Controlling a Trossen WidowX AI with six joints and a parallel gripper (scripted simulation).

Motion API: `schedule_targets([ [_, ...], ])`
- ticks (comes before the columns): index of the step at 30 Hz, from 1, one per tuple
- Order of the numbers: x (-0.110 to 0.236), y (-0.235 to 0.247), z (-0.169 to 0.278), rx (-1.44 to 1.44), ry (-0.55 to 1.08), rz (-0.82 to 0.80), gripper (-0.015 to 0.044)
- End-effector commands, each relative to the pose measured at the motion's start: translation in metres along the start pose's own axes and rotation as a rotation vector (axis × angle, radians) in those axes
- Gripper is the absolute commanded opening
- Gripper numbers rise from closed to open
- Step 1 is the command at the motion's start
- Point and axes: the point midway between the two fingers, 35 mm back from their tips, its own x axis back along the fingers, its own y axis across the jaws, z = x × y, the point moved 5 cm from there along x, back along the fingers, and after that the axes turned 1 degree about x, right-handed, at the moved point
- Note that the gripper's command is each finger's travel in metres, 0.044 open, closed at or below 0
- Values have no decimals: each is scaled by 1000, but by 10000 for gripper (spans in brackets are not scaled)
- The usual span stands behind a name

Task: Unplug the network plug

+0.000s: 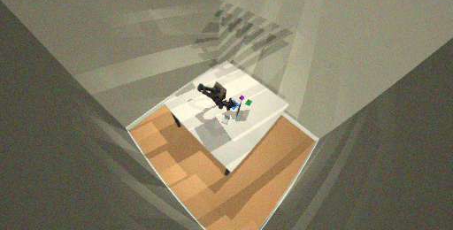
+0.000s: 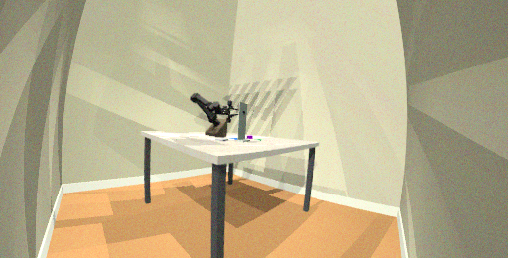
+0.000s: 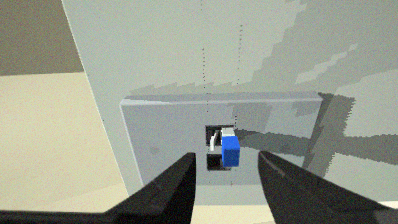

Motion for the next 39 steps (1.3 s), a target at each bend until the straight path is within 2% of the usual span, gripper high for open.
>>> schedule_targets([
  [1,-7,-1,-1,-5,3,3,156],
  [10,-18,-1,-2,-5,3,3,156],
  [12,-18,-1,-2,-5,3,3,104],
  [27,-18,-1,-2,-5,3,3,4],
  [39,-14,-1,-1,-5,3,3,0],
])
